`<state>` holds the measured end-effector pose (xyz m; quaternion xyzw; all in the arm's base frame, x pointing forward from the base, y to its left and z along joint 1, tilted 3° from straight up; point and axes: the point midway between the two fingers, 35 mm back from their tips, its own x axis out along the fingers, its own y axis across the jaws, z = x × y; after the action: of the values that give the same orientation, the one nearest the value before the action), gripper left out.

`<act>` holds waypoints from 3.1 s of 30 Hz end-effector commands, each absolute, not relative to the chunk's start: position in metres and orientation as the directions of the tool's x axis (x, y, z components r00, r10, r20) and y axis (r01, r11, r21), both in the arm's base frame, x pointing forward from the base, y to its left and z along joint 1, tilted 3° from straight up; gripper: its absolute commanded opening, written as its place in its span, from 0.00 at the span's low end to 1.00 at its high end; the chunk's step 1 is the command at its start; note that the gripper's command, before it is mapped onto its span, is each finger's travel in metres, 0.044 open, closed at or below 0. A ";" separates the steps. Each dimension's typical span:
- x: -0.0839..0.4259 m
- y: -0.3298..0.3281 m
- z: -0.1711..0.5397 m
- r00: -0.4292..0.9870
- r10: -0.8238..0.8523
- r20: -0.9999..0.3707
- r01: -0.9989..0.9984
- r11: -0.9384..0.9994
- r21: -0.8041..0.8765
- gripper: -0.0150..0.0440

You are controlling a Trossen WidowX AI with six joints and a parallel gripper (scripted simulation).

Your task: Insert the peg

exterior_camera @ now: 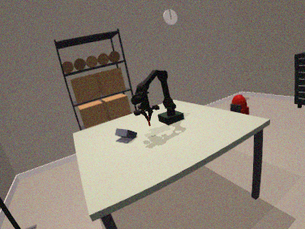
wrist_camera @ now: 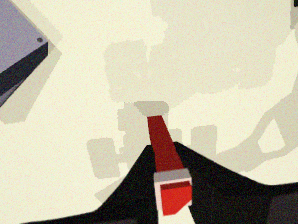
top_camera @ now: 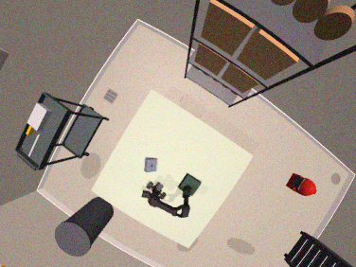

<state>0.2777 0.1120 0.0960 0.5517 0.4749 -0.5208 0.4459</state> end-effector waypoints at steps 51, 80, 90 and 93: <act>0.297 0.085 0.097 0.077 0.159 -0.984 0.965 0.238 0.114 0.25; 0.307 0.069 0.099 0.126 0.201 -0.971 0.879 0.430 0.203 0.25; 0.310 0.063 0.100 0.144 0.214 -0.966 0.839 0.492 0.234 0.25; 0.311 0.062 0.100 0.150 0.218 -0.964 0.825 0.510 0.243 0.25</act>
<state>0.3108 0.0635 0.1006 0.4356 0.6020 -0.2530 0.6196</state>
